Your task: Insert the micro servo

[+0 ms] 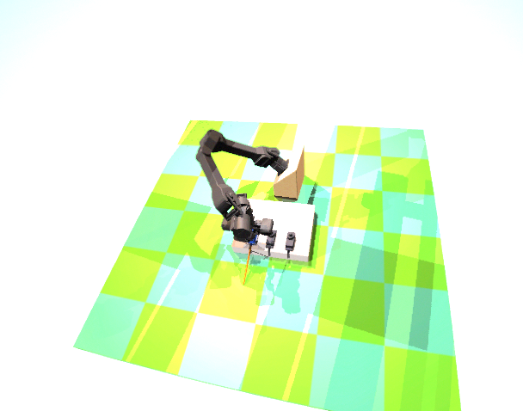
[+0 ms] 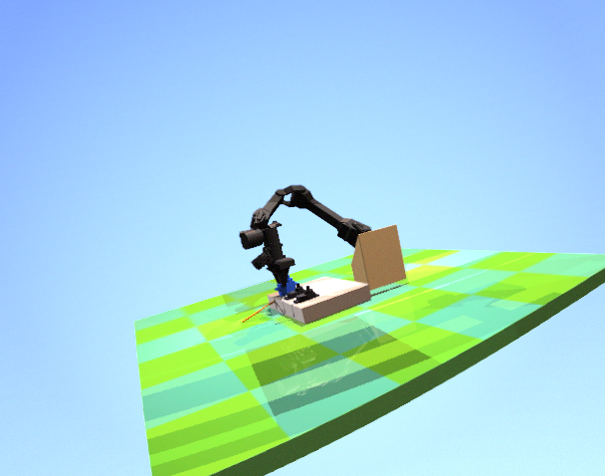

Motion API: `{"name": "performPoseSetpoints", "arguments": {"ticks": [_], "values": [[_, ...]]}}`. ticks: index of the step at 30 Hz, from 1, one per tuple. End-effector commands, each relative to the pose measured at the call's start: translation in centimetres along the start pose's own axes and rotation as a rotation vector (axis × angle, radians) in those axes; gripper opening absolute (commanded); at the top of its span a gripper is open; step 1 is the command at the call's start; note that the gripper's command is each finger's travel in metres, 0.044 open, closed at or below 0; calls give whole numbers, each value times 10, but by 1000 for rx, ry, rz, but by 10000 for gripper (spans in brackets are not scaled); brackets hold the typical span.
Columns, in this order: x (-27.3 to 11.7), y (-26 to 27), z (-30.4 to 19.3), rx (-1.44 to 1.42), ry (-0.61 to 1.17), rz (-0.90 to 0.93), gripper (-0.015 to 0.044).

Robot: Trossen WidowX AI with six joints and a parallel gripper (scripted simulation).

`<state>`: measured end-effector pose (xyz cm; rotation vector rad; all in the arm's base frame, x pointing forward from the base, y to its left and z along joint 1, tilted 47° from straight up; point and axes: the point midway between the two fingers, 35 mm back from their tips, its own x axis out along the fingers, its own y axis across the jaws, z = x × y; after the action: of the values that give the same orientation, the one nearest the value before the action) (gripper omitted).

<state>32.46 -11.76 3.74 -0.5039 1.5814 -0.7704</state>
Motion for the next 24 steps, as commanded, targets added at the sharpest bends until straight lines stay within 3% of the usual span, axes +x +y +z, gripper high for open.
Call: {"name": "performPoseSetpoints", "arguments": {"ticks": [1,24], "values": [[4,0,-1,-6,-1,-4,0],[23,0,-1,-6,-1,-5,0]]}}
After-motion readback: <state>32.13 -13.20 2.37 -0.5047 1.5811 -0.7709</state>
